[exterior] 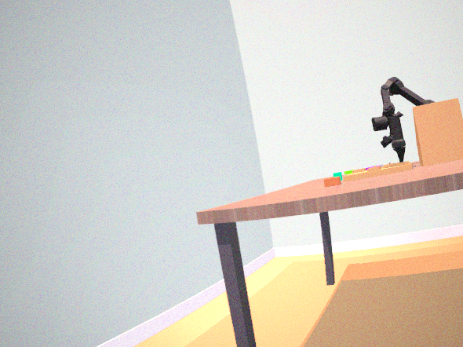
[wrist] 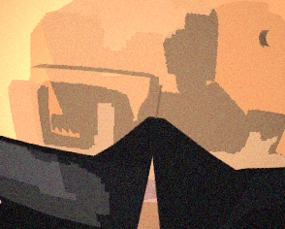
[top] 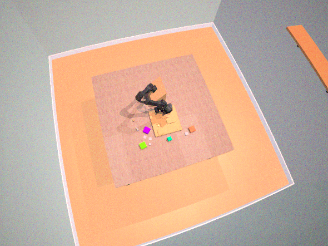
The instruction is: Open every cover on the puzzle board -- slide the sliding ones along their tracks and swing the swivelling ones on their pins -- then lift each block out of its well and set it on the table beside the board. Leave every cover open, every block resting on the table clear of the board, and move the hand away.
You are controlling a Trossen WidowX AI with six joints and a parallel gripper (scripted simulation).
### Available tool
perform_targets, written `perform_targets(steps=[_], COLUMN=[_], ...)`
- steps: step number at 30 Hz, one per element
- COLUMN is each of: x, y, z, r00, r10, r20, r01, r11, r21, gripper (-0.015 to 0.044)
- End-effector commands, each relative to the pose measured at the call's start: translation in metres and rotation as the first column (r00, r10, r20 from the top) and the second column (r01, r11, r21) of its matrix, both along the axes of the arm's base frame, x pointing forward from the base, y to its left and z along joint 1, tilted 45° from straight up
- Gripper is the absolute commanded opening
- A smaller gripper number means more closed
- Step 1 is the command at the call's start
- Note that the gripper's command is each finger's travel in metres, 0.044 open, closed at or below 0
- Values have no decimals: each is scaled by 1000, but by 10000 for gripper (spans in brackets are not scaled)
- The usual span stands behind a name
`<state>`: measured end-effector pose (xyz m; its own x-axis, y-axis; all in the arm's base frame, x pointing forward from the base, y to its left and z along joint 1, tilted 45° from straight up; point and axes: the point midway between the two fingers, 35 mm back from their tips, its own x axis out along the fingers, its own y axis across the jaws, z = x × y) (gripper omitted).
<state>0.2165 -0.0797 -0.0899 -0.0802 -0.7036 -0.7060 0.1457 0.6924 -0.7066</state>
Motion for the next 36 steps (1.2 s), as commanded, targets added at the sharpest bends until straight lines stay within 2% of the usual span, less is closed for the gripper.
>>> perform_targets(steps=[1,36], x=[1,6], y=[3,28], z=[-4,-29], r00=[1000,1000], r10=[-4,-4], r20=[-1,0], r01=[4,4], r11=[1000,1000], r21=[5,7], gripper=[0,0])
